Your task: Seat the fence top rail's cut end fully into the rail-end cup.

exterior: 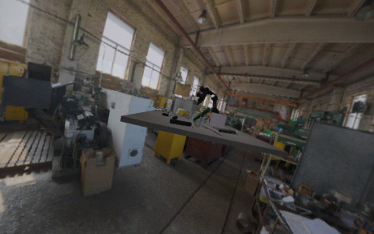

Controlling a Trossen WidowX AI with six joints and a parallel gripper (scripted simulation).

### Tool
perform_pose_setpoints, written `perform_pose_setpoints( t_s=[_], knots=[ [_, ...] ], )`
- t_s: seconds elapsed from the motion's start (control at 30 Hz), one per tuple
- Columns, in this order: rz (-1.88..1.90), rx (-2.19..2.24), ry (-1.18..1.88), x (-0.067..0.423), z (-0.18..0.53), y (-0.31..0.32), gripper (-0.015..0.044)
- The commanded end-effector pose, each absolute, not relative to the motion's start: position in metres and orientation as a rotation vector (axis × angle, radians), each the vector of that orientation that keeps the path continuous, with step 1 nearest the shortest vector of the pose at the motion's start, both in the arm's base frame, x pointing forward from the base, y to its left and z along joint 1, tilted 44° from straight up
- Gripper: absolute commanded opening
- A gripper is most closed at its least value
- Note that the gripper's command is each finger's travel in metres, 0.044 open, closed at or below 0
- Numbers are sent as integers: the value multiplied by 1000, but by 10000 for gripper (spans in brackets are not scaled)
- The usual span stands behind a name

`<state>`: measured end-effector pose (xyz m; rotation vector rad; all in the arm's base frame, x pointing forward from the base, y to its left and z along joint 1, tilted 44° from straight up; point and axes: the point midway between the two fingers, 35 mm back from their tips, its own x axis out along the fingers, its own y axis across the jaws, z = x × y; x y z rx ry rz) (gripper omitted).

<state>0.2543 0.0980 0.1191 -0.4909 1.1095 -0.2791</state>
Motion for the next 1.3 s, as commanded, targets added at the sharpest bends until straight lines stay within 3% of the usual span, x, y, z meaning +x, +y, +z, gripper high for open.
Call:
perform_pose_setpoints(
  t_s=[0.0,0.33,0.93,1.27],
  knots=[
    [-392,-670,974,228,123,114,440],
    [-366,-733,982,230,128,110,440],
    [135,-1782,1202,257,200,4,440],
    [211,-1933,1238,255,211,-13,440]
  ],
)
